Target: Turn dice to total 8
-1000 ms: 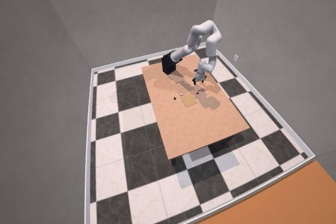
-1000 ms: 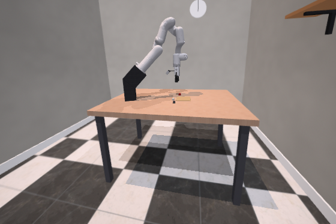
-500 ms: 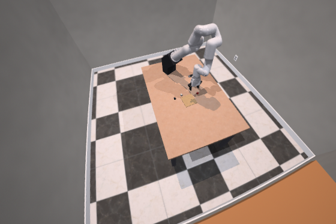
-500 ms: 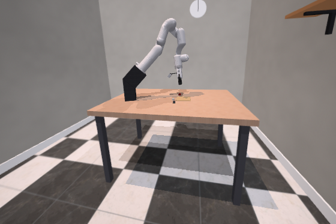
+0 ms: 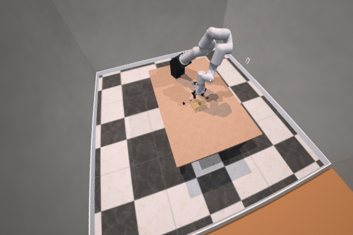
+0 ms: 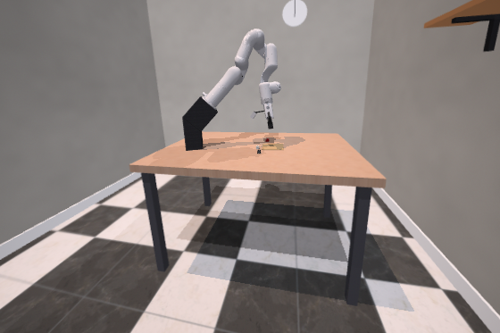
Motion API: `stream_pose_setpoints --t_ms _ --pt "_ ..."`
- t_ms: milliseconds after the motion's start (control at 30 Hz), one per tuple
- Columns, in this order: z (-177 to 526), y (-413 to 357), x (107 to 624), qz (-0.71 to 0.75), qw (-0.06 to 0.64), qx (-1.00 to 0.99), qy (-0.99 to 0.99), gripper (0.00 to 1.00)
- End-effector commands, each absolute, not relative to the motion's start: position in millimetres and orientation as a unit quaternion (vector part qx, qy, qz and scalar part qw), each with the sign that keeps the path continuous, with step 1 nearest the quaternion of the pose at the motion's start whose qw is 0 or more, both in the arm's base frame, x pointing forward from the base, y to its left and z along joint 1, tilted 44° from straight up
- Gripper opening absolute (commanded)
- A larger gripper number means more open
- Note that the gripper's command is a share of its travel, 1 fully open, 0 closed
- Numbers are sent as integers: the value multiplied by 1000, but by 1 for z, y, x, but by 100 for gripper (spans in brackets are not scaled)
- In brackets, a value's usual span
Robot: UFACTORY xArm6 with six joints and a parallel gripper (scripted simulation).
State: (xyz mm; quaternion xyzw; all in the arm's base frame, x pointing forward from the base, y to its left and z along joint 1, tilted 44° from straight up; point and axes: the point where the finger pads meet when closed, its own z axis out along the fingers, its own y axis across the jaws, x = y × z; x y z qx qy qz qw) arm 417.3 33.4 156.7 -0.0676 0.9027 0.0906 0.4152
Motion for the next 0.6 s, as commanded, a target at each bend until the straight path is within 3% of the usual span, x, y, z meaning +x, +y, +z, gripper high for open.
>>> stream_pose_setpoints --t_ms 0,567 --pt "151 11 426 91 413 -78 903 100" --pt "105 -81 407 114 373 -116 914 100"
